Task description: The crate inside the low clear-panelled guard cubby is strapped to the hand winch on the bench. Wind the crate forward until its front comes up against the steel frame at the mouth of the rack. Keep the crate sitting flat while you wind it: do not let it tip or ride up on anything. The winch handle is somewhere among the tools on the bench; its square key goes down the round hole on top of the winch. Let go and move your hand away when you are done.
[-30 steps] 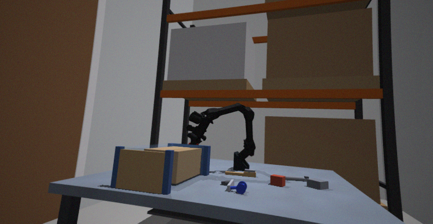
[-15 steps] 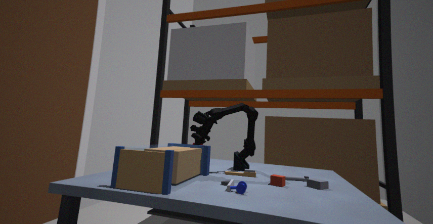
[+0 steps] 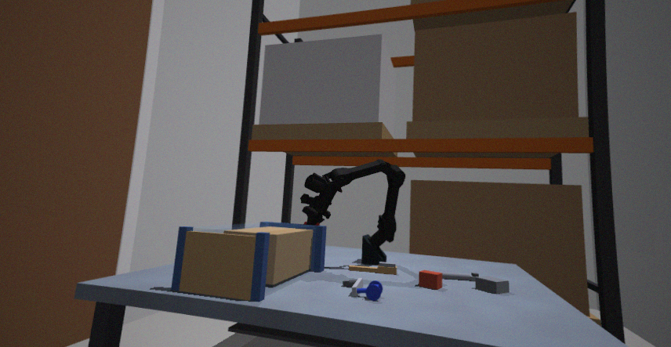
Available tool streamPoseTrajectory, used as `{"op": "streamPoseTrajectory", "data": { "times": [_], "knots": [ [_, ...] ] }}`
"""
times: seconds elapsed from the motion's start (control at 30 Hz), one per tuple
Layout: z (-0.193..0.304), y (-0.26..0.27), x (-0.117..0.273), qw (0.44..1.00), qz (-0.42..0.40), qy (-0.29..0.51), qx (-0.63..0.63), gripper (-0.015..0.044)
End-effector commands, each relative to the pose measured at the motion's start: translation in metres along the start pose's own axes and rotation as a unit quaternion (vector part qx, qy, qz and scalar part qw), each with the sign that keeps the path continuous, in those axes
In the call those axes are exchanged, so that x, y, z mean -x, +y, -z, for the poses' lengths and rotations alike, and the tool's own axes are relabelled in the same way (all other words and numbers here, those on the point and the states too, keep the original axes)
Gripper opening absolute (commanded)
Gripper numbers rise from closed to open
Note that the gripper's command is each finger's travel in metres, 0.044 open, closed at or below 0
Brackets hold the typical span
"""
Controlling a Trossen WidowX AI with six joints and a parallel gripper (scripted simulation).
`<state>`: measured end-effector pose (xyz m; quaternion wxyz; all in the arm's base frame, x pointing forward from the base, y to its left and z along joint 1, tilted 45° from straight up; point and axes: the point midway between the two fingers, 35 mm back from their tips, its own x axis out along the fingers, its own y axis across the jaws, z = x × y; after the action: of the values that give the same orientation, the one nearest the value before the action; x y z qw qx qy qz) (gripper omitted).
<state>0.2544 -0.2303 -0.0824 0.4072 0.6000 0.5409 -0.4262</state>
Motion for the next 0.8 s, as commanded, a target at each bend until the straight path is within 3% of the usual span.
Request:
{"op": "streamPoseTrajectory", "data": {
  "times": [0.0,0.77],
  "knots": [
    [0.014,-0.008,0.003,1.0,0.007,0.014,-0.001,0.0],
    [0.037,-0.034,0.014,1.0,0.007,0.014,-0.001,0.0]
  ]
}}
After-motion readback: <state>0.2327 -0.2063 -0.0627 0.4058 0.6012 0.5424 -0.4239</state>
